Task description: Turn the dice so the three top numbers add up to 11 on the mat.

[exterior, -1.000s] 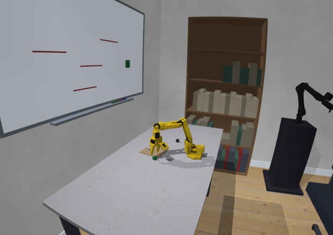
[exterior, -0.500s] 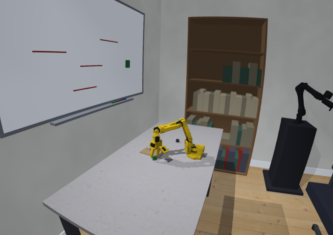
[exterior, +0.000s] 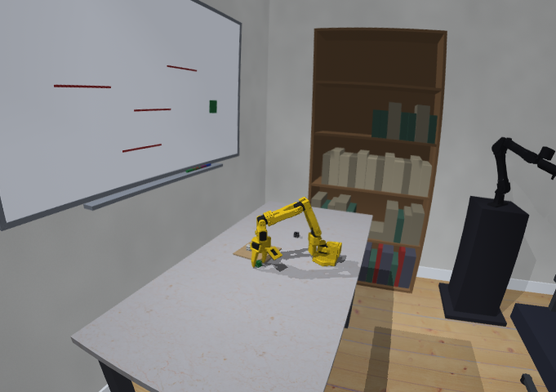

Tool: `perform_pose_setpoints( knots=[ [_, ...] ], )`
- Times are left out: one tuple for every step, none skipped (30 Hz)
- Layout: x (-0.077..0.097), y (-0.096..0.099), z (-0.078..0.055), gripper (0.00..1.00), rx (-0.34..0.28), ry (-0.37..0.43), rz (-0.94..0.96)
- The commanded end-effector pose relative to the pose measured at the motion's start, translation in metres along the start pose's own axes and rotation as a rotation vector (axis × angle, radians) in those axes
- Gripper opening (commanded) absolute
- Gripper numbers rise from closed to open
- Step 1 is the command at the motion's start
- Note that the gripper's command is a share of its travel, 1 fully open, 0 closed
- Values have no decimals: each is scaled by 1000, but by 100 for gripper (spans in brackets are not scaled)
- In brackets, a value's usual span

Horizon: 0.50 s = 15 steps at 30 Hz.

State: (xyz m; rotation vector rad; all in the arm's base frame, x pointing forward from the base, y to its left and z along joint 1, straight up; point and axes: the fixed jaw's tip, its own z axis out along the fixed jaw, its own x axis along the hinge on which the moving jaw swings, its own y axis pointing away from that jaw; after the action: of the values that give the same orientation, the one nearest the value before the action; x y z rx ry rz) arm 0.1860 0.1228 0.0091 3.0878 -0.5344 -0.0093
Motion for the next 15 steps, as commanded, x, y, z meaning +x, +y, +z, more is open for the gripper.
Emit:
perform_pose_setpoints(
  knots=[
    [1, -4, -3, 28, 25, 16, -18],
    [1, -4, -3, 28, 25, 16, -18],
    [0, -4, -3, 28, 25, 16, -18],
    [0, -4, -3, 28, 25, 16, -18],
    [0, -4, -3, 28, 25, 16, -18],
    [1, -4, -3, 28, 25, 16, -18],
    [1, -4, -3, 28, 25, 16, -18],
    [1, -4, -3, 28, 25, 16, -18],
    [1, -4, -3, 28, 25, 16, -18],
    [1, -4, -3, 28, 25, 16, -18],
    [1, -5, -3, 28, 25, 16, -18],
    [1, -5, -3, 27, 25, 16, -18],
    [1, -5, -3, 27, 25, 16, -18],
    [1, -5, -3, 27, 25, 16, -18],
    [1, -5, -3, 27, 25, 16, -18]
  ],
)
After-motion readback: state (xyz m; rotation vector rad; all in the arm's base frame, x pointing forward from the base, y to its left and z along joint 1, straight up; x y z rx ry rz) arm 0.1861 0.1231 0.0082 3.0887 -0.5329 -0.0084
